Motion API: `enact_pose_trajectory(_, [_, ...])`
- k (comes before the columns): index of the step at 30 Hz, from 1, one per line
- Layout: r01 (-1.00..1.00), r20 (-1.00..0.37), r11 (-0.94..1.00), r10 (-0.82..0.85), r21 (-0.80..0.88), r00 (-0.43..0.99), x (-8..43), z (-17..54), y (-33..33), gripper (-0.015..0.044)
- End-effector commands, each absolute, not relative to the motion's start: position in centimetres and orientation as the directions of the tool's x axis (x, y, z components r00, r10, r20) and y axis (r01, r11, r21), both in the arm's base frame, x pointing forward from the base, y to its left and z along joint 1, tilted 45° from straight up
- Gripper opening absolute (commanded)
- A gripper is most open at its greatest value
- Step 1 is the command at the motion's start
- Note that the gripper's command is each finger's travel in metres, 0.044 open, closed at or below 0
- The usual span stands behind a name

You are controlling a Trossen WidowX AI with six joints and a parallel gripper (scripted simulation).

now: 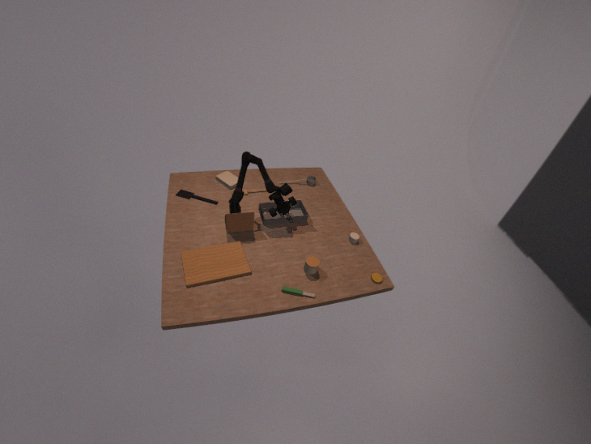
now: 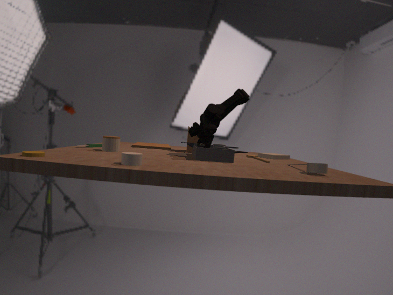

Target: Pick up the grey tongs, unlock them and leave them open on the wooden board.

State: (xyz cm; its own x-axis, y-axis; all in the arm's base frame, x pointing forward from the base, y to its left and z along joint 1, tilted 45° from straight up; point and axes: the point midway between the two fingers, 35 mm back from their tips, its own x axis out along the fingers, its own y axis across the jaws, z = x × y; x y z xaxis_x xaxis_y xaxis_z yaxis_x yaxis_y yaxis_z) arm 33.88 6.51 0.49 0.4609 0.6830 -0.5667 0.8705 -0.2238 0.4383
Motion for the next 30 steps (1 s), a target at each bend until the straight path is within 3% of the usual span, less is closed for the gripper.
enact_pose_trajectory(1, [0.87,-0.566,-0.223,0.683,0.439,0.461,33.9,0.5,6.5,-0.0069])
enact_pose_trajectory(4, [0.871,-0.568,-0.222,0.682,0.439,0.46,34.0,0.9,6.0,-0.0148])
enact_pose_trajectory(12, [0.871,-0.571,-0.225,0.679,0.437,0.462,34.2,5.8,1.2,-0.015])
enact_pose_trajectory(30, [0.9,-0.609,-0.182,0.682,0.395,0.406,34.4,5.6,0.9,-0.015])
